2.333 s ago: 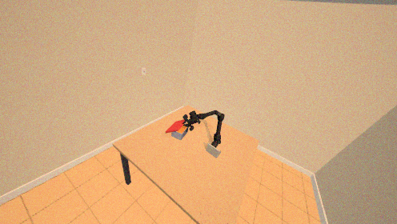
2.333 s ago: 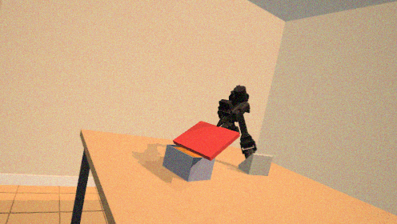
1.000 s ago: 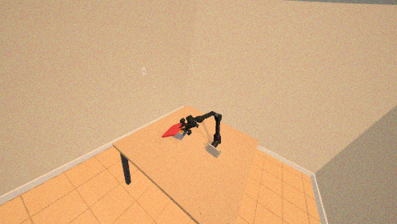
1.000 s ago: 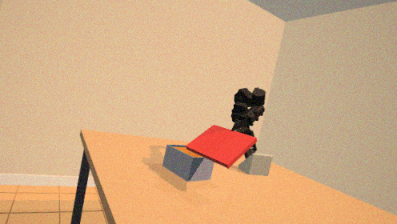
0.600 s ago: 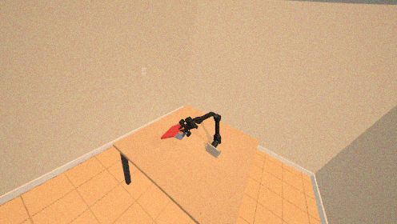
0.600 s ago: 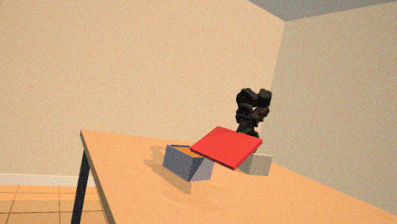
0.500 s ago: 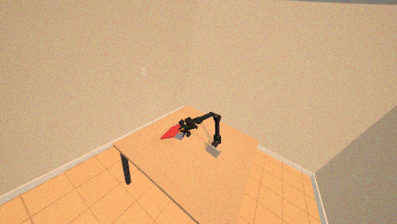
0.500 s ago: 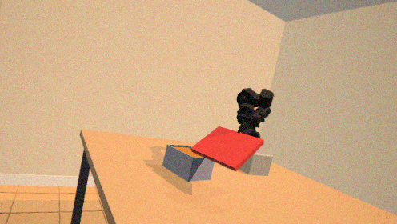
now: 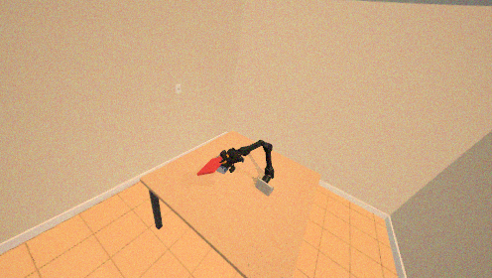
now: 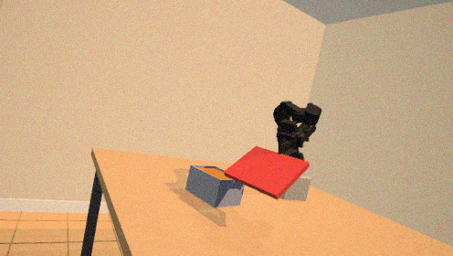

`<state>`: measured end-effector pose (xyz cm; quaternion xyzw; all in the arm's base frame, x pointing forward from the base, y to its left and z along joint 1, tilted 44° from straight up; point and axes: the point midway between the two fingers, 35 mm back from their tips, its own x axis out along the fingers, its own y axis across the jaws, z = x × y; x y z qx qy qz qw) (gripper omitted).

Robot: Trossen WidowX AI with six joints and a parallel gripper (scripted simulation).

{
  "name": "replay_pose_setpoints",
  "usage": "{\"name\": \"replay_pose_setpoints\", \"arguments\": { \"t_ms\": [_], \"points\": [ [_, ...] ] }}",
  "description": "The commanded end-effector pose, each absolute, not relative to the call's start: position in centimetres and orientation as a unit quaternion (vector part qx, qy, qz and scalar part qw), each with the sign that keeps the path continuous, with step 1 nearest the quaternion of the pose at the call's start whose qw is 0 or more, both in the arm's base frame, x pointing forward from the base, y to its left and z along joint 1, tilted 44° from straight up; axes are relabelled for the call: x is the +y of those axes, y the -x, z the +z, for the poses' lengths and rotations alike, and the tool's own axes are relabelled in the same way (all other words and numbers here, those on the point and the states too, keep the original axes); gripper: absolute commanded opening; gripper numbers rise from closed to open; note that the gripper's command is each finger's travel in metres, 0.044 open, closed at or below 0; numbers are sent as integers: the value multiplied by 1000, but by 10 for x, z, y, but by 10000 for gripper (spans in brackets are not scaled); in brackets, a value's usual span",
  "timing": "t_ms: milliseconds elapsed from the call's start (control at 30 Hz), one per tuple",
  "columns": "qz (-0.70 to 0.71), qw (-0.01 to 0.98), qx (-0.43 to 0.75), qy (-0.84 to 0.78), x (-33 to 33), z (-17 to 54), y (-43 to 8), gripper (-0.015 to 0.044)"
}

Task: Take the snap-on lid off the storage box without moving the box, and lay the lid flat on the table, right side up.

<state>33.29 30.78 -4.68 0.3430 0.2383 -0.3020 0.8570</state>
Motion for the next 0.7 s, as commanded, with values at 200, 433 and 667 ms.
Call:
{"name": "replay_pose_setpoints", "arguments": {
  "t_ms": [200,433,667],
  "points": [
    [-300,858,235,-346,324,-58,-328,0],
    [-300,857,235,-346,334,-66,-323,0],
    [-299,857,235,-346,338,-71,-321,0]
  ]
}}
